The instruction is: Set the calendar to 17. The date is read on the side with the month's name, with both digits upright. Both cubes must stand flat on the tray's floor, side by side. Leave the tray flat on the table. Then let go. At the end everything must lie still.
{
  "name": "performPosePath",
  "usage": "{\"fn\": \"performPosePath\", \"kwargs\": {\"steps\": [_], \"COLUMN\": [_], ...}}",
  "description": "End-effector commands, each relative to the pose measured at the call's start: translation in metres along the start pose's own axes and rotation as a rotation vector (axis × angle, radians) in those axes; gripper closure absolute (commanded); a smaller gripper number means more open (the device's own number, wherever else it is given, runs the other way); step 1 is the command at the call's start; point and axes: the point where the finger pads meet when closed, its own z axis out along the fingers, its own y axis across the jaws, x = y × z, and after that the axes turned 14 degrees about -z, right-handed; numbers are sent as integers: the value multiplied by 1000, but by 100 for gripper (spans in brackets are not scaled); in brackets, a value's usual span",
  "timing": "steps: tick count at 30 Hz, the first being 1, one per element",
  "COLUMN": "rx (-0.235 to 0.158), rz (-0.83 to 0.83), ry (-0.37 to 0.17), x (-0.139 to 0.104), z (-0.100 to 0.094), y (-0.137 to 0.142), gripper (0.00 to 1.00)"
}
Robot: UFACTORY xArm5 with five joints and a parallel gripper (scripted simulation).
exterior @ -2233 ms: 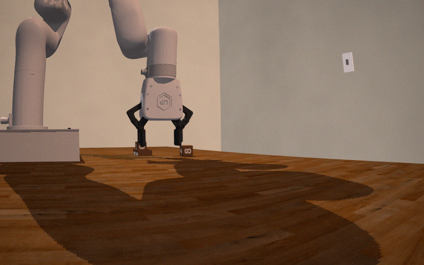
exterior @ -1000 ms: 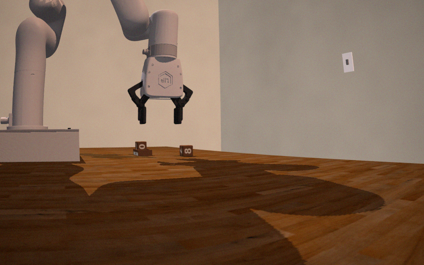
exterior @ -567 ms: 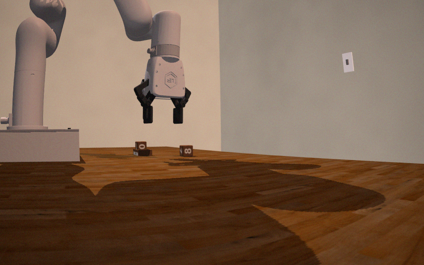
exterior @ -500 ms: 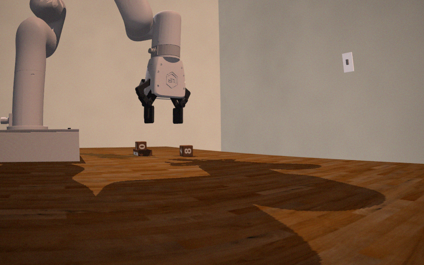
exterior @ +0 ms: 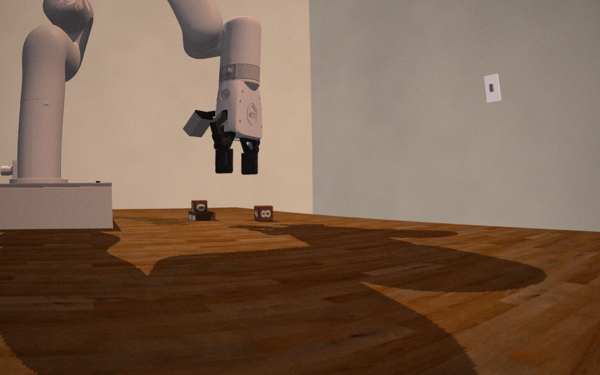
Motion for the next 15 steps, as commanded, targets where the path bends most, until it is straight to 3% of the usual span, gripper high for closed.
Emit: {"fn": "performPosePath", "kwargs": {"steps": [1,15], "rx": [0,0], "rz": [-148,-515], "ry": [-1,-1], "x": [-3,-9], "z": [-2,-3], "y": [6,21], "gripper": [0,0]}}
